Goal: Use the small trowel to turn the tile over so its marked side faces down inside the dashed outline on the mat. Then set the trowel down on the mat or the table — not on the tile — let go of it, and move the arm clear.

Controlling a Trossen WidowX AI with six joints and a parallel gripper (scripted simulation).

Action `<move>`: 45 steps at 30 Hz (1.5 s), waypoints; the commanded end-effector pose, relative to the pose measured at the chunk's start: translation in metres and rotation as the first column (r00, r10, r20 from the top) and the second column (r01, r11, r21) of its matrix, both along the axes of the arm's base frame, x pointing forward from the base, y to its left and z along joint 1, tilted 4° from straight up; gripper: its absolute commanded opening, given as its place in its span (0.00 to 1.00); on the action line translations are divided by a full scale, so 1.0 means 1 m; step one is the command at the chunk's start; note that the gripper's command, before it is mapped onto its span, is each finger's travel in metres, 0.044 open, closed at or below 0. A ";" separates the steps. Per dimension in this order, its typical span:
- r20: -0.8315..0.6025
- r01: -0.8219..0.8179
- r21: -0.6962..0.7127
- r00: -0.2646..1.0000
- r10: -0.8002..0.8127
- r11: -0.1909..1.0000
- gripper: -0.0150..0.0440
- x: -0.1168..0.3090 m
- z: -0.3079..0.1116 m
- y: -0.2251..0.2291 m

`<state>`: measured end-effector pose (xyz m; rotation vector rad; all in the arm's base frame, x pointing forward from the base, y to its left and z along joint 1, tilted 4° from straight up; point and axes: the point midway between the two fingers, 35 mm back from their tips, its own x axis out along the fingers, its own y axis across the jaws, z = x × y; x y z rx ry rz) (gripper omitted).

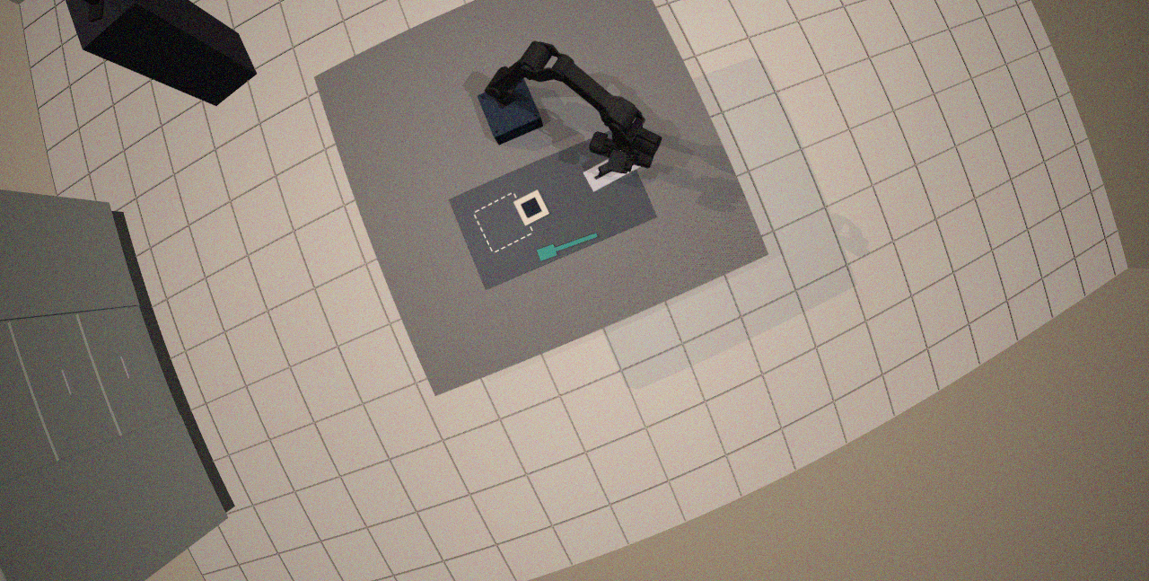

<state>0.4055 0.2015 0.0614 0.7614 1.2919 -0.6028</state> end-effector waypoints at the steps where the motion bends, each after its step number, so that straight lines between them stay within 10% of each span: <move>1: 0.026 -0.101 -0.030 0.994 0.102 0.994 0.76 -0.001 -0.004 0.000; 20: 0.108 -0.621 -0.245 0.746 0.658 0.745 0.76 -0.011 -0.010 0.011; 45: -0.140 -0.820 -0.571 0.123 0.982 0.022 0.76 -0.028 -0.025 0.000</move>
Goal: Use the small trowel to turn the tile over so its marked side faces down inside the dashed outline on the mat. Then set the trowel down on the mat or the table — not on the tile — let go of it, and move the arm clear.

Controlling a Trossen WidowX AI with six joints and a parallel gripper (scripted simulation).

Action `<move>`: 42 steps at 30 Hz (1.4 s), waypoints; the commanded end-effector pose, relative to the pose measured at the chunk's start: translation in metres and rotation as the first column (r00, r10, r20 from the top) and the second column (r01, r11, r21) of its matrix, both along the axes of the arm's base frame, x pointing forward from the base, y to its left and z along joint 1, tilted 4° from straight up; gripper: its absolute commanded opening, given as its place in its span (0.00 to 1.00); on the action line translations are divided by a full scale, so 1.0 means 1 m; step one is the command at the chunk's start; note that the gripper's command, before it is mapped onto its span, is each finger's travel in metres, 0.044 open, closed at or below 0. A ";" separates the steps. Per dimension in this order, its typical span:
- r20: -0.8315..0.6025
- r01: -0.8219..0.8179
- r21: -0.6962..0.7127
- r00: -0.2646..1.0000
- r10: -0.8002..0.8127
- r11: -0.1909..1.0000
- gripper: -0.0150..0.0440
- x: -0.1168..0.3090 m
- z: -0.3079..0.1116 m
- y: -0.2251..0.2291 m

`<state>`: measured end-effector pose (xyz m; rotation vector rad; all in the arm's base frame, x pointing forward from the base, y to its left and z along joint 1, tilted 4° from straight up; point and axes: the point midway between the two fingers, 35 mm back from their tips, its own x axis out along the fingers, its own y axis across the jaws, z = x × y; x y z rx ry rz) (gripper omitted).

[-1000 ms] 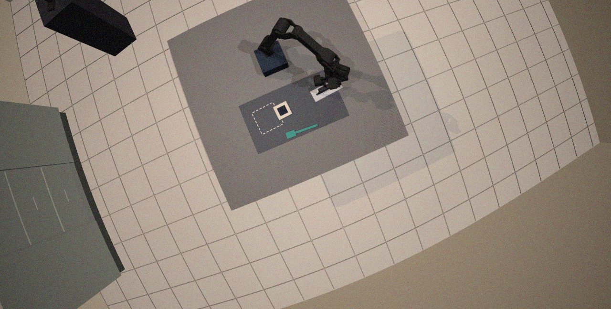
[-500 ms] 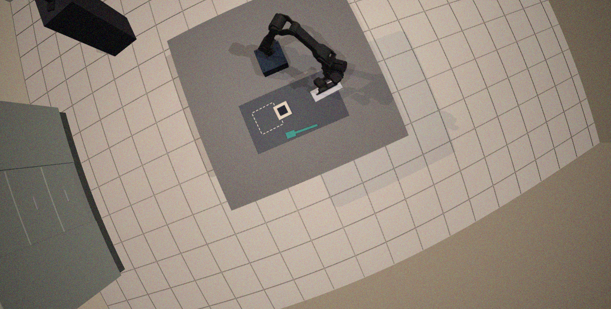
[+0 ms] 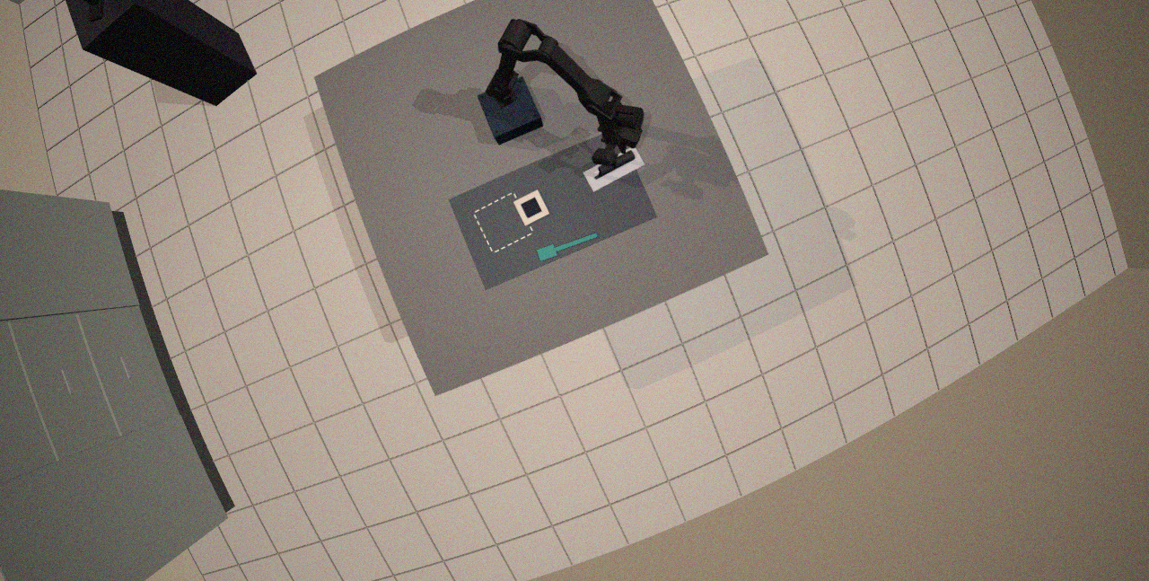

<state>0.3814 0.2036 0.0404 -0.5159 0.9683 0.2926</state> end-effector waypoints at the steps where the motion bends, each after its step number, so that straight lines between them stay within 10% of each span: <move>1: 0.022 -0.090 -0.071 0.996 0.091 0.993 0.76 -0.004 -0.004 -0.003; 26: -0.013 -0.531 -0.598 0.755 0.656 0.600 0.76 -0.030 -0.013 -0.025; 42: -0.019 -0.536 -0.610 0.746 0.665 0.584 0.76 -0.017 -0.024 -0.025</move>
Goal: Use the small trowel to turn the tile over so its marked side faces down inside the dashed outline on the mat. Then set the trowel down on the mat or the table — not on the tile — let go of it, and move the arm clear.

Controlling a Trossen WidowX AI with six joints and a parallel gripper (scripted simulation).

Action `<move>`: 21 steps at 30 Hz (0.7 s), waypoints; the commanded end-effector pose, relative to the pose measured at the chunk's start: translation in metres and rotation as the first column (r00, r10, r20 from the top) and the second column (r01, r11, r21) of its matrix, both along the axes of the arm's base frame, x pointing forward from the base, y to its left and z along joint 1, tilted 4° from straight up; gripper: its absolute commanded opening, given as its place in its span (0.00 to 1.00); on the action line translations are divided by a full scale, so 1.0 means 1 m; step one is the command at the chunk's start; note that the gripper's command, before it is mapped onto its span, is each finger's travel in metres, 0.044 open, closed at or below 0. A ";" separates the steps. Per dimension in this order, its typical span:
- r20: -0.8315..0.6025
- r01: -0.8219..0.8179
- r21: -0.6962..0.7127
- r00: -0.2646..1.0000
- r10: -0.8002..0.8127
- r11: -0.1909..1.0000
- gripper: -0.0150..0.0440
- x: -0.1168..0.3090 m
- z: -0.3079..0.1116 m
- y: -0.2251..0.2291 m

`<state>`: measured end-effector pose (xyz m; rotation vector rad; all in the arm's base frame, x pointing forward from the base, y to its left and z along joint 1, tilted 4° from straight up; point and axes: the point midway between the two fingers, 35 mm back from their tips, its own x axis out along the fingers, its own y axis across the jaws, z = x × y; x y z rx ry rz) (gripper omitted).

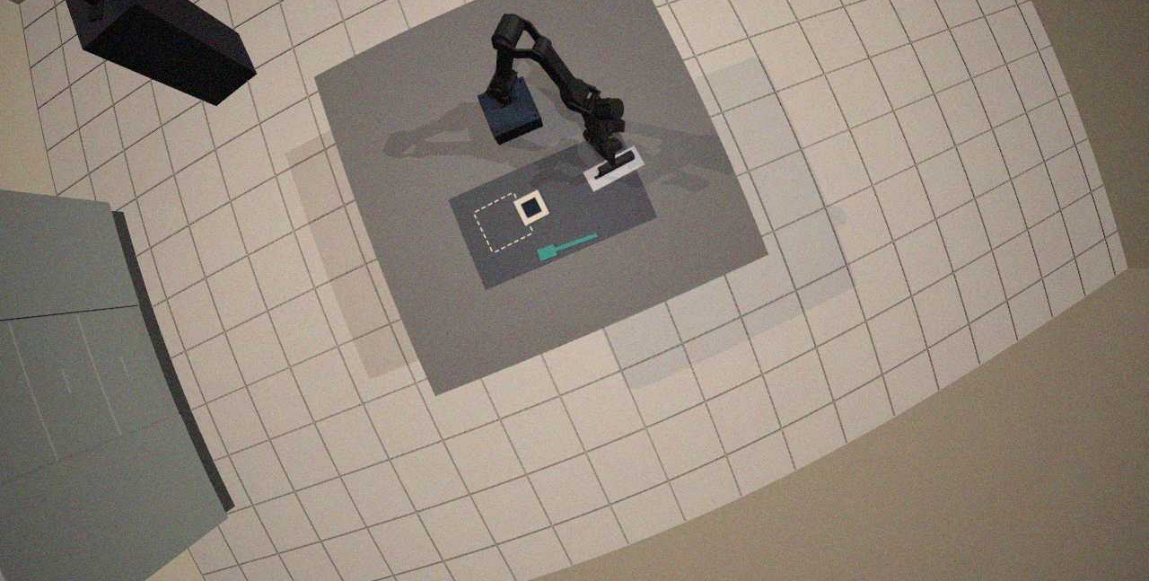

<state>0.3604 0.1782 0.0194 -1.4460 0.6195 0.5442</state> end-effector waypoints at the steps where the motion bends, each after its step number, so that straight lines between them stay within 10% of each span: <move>1: -0.002 -0.004 0.000 1.000 0.004 1.000 0.76 0.005 -0.004 0.000; 21: 0.001 -0.004 -0.002 1.000 0.004 1.000 0.76 0.028 -0.025 -0.001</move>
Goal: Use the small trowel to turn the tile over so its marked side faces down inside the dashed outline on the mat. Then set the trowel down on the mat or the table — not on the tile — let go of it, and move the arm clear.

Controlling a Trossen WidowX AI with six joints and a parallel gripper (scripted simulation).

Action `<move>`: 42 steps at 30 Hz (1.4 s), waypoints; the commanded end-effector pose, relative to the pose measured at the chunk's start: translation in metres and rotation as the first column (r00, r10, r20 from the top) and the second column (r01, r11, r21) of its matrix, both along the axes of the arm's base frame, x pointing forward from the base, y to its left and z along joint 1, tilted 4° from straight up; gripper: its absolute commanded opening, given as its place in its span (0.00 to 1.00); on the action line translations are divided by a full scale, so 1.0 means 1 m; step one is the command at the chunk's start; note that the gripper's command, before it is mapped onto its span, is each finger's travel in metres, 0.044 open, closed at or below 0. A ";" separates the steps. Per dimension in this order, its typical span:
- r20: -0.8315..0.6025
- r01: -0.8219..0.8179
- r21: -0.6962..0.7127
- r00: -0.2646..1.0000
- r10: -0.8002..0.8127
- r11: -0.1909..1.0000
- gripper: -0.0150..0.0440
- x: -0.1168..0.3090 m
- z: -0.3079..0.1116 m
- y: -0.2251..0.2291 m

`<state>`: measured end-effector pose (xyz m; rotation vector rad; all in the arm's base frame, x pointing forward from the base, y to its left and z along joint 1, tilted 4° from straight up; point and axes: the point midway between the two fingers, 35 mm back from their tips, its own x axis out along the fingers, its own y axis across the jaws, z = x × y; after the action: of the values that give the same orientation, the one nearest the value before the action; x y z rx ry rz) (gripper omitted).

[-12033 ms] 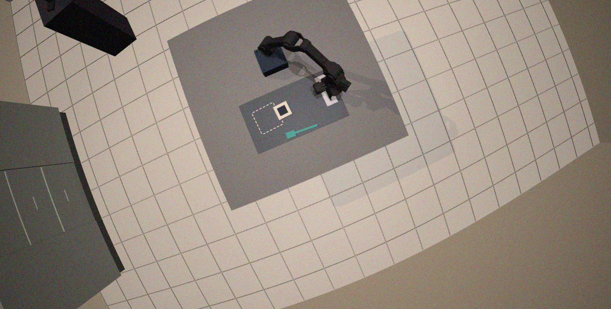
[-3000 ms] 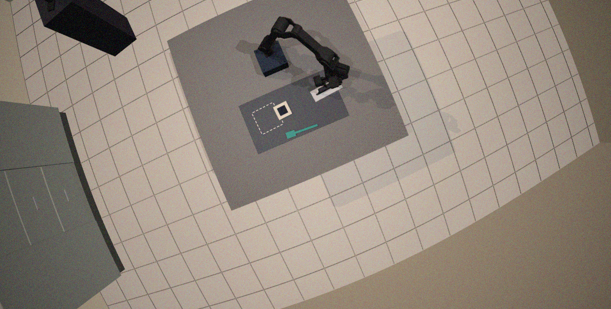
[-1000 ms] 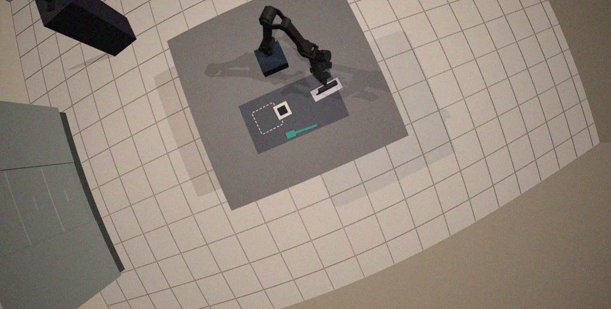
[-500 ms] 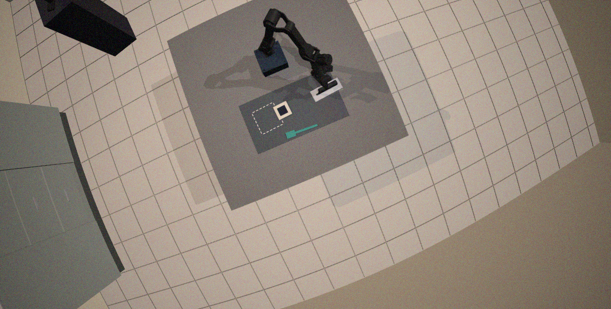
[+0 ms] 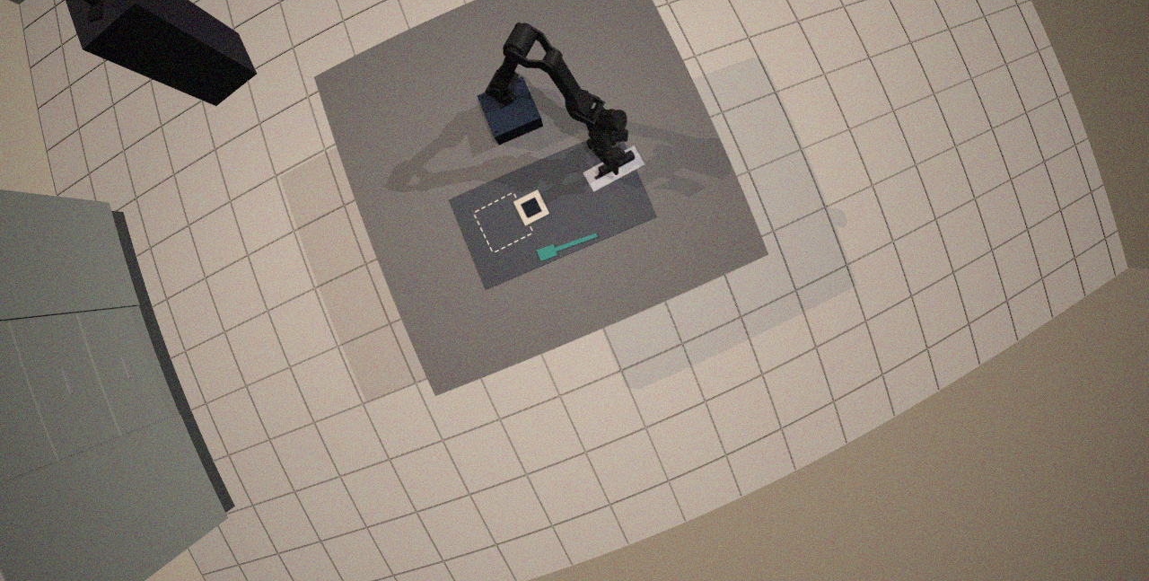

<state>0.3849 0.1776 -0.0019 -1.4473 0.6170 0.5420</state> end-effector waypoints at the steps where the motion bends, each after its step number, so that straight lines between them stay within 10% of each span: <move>1: -0.002 -0.004 -0.001 1.000 0.004 1.000 0.76 0.004 -0.005 0.000; 42: -0.001 -0.003 -0.002 1.000 0.003 1.000 0.25 0.013 0.014 -0.001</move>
<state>0.3925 0.1740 -0.0052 -1.4576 0.6394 0.5569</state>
